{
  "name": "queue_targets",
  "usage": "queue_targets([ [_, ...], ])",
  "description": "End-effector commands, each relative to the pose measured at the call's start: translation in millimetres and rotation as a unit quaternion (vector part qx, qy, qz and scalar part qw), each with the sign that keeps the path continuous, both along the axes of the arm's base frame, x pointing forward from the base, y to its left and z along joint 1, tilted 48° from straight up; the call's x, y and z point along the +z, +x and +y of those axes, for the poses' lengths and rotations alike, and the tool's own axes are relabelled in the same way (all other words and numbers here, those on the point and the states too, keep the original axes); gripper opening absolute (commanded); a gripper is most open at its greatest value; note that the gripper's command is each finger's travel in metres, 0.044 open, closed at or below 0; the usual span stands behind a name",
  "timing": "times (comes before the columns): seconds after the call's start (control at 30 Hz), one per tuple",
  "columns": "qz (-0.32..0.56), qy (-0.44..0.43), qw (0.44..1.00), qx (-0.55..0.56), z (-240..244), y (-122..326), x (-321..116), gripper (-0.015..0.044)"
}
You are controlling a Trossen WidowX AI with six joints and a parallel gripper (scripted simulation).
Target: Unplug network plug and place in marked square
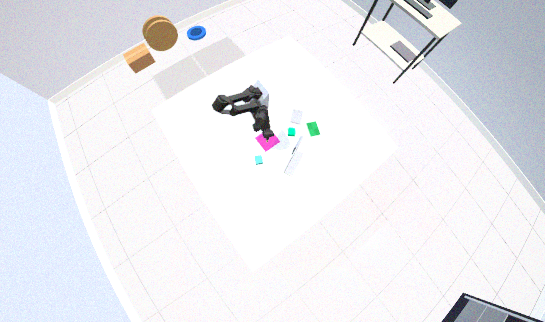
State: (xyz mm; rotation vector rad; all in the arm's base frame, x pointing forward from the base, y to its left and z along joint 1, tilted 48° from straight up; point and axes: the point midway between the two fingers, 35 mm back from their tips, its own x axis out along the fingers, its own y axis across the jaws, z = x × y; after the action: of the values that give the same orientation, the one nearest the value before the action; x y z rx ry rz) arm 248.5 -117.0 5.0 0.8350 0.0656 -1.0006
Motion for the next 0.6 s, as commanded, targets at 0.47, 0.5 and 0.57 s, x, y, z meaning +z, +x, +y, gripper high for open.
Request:
queue_targets([
  [0.47,0.000,0.001,1.000,0.000,3.9,-1.9,1.6,0.0156],
  [0.5,0.001,0.001,1.000,0.000,4.5,-2.2,1.9,0.0156],
  [0.57,0.001,0.001,1.000,0.000,5.6,-2.8,2.3,0.0156],
])
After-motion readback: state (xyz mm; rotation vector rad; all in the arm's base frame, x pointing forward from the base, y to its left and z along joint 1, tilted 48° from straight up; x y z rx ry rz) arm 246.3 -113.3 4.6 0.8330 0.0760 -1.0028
